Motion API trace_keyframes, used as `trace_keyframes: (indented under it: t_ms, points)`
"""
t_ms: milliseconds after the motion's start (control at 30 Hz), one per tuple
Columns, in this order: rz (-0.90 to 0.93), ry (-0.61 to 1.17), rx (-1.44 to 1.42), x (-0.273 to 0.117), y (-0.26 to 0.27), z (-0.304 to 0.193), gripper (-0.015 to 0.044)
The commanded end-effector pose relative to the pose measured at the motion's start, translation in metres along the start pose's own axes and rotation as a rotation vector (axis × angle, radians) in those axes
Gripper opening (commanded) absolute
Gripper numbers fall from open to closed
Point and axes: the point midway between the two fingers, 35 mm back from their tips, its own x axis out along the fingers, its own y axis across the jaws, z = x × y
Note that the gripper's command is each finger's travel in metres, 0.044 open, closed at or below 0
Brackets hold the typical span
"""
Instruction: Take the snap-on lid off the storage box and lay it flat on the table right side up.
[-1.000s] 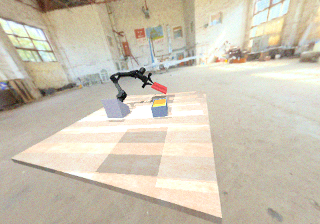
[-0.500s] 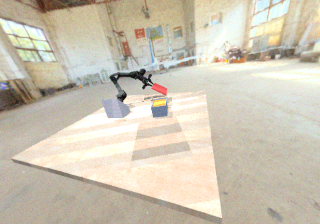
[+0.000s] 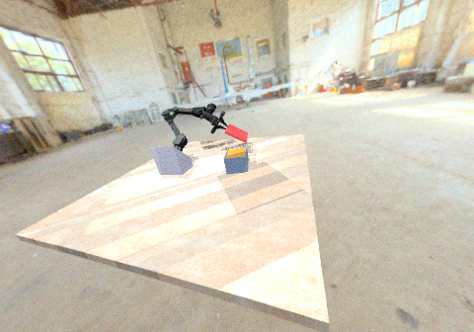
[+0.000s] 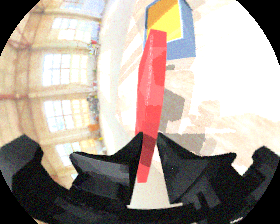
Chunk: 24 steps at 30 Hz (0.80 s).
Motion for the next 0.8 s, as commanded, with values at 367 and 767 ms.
trace_keyframes:
  t_ms: [367,767]
  points:
    - [0.010,-0.007,0.005,0.008,-0.008,0.002,0.0000]
    - [0.010,-0.006,0.005,0.014,-0.015,0.002,0.0000]
